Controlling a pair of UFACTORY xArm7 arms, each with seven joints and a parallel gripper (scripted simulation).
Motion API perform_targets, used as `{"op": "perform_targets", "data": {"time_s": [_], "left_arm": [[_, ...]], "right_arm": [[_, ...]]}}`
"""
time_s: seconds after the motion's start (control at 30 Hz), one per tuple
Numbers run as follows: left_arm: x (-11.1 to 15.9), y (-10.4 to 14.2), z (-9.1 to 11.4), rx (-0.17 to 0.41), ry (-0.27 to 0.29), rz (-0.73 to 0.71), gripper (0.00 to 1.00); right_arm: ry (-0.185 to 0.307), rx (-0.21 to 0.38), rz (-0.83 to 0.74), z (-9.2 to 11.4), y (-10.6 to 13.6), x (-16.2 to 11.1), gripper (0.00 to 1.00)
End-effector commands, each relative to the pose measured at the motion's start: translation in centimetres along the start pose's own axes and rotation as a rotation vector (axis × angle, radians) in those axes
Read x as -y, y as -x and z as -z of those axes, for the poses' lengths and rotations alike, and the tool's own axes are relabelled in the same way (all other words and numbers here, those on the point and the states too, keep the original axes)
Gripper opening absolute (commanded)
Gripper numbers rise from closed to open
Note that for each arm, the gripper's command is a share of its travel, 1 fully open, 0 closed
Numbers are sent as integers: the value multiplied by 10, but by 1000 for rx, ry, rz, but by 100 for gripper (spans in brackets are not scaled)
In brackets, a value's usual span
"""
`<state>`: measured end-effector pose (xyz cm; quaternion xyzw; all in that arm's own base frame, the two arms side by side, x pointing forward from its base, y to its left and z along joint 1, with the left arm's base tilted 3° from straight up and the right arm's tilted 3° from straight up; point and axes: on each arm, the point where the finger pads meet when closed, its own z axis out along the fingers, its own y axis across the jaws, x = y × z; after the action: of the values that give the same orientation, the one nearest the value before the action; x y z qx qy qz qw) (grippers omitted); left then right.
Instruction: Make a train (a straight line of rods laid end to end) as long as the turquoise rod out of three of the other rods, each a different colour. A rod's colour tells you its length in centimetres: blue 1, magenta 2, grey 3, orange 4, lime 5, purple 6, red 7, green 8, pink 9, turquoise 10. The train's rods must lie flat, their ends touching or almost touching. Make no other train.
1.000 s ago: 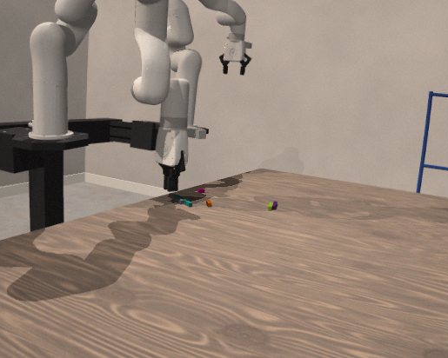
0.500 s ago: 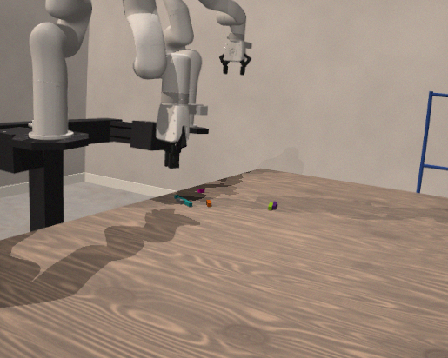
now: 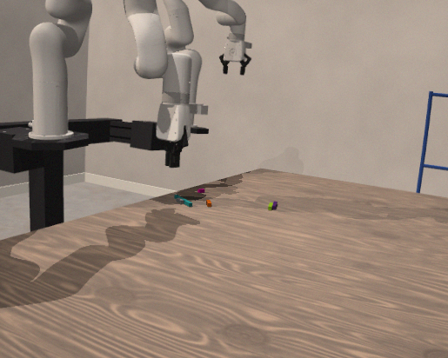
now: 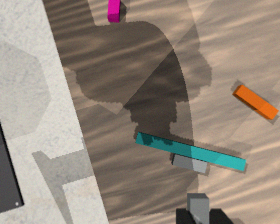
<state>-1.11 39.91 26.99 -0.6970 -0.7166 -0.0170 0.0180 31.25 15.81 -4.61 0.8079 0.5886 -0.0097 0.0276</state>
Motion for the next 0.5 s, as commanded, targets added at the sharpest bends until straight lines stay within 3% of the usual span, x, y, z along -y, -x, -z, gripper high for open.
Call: {"op": "perform_targets", "data": {"time_s": [0.0, 0.1, 0.17, 0.23, 0.47], "left_arm": [[0, -1, 2, -5, 1, 0, 100], [0, -1, 2, -5, 1, 0, 100], [0, -1, 2, -5, 1, 0, 100], [0, -1, 2, -5, 1, 0, 100], [0, -1, 2, -5, 1, 0, 100]], "right_arm": [[2, -3, 118, 1, -9, 2, 6], [2, -3, 255, 1, -18, 4, 6], [2, -3, 255, 1, -18, 4, 6], [2, -3, 391, 1, -26, 7, 6], [3, -2, 648, 1, -43, 11, 6]]}}
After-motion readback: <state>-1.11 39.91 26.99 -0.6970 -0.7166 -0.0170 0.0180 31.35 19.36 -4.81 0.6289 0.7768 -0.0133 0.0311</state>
